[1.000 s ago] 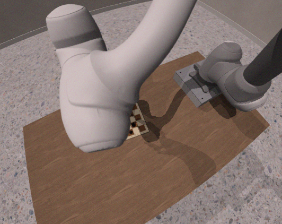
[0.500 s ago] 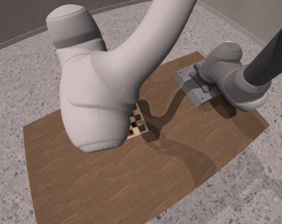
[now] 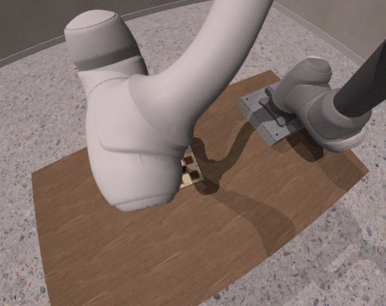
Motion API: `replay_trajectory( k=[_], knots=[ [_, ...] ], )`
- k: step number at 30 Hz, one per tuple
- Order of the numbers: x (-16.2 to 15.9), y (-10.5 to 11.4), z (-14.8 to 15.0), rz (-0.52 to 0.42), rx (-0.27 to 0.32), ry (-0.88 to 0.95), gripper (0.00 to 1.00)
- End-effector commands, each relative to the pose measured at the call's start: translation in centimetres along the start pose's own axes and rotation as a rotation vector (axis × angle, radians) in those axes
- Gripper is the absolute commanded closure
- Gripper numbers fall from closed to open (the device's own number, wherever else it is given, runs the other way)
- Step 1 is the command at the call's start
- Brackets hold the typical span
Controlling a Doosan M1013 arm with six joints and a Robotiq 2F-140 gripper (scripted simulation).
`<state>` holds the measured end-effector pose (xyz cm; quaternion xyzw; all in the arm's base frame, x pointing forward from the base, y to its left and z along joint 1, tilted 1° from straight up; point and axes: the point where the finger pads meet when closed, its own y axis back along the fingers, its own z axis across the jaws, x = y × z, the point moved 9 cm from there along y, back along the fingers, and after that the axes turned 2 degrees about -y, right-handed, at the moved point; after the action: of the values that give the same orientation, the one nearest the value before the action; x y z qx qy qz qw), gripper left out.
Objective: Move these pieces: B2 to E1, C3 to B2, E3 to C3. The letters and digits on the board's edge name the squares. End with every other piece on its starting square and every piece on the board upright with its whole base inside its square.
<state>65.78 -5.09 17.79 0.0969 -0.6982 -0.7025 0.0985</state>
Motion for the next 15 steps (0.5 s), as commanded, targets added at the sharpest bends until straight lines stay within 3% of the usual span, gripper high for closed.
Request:
replay_trajectory(
  k=[1, 4, 6, 7, 15],
  knots=[
    [0.05, -0.18, -0.12, -0.007, -0.013, 0.279, 0.0],
    [0.04, -0.34, -0.07, -0.007, -0.008, 0.444, 0.0],
    [0.04, -0.34, -0.07, -0.007, -0.008, 0.444, 0.0],
    [0.05, -0.39, -0.12, -0.01, -0.012, 0.605, 0.0],
    [0.02, -0.91, 0.1, 0.001, 0.008, 1.019, 0.0]
  ],
)
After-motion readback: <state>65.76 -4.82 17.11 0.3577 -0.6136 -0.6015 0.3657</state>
